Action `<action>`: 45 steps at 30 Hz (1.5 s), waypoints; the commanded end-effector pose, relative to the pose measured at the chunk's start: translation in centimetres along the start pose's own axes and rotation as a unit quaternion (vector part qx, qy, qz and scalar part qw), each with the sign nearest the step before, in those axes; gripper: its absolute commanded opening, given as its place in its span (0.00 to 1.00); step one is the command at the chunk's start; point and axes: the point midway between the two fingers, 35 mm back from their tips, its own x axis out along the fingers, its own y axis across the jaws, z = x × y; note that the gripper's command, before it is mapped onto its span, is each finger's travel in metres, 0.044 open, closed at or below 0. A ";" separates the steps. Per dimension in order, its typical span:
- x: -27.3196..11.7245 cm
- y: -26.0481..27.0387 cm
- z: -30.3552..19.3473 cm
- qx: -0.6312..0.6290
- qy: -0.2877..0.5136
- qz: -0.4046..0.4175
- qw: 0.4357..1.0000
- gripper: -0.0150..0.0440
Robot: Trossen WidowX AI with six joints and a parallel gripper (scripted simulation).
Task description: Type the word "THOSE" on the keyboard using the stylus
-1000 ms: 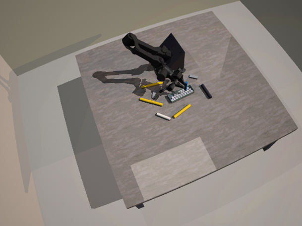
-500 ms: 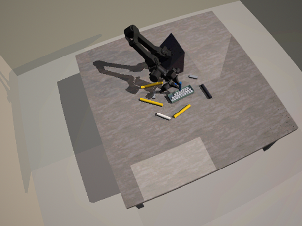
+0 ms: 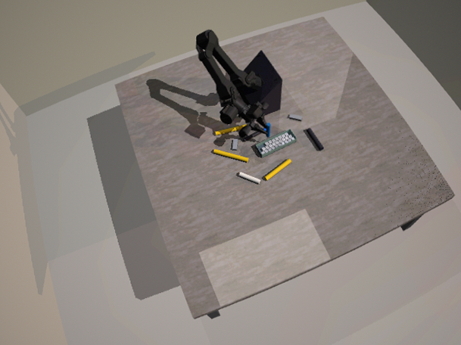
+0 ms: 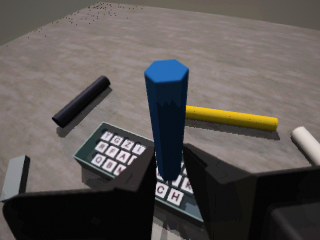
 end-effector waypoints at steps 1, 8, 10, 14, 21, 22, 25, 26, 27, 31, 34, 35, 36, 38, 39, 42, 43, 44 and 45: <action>-0.2 -0.3 0.1 -0.003 -0.004 -0.004 1.000 0.25; 0.5 -0.2 -1.1 -0.003 -0.004 -0.004 1.000 0.25; 0.6 -0.2 -1.5 -0.003 -0.004 -0.005 1.000 0.25; 0.7 -0.2 -1.6 -0.003 -0.004 -0.005 1.000 0.25; 0.7 -0.2 -1.6 -0.003 -0.004 -0.005 1.000 0.25; 0.7 -0.2 -1.6 -0.003 -0.004 -0.005 1.000 0.30; 0.9 -0.2 -1.6 -0.003 -0.004 -0.004 1.000 0.39; 1.0 -0.2 -1.6 -0.003 -0.004 -0.004 1.000 0.39; 1.0 -0.2 -1.6 -0.003 -0.004 -0.004 1.000 0.39; 1.0 -0.2 -1.6 -0.003 -0.004 -0.004 1.000 0.39; 1.0 -0.2 -1.6 -0.003 -0.004 -0.004 1.000 0.39; 1.0 -0.2 -1.6 -0.003 -0.004 -0.004 1.000 0.39; 1.0 -0.2 -1.6 -0.003 -0.004 -0.004 1.000 0.39; 1.0 -0.2 -1.6 -0.003 -0.004 -0.004 1.000 0.39; 1.0 -0.2 -1.6 -0.003 -0.004 -0.004 1.000 0.39; 1.0 -0.2 -1.6 -0.003 -0.004 -0.004 1.000 0.39; 1.0 -0.2 -1.6 -0.003 -0.004 -0.004 1.000 0.39; 1.0 -0.2 -1.6 -0.003 -0.004 -0.004 1.000 0.39; 0.9 -0.2 -1.6 -0.003 -0.004 -0.004 1.000 0.39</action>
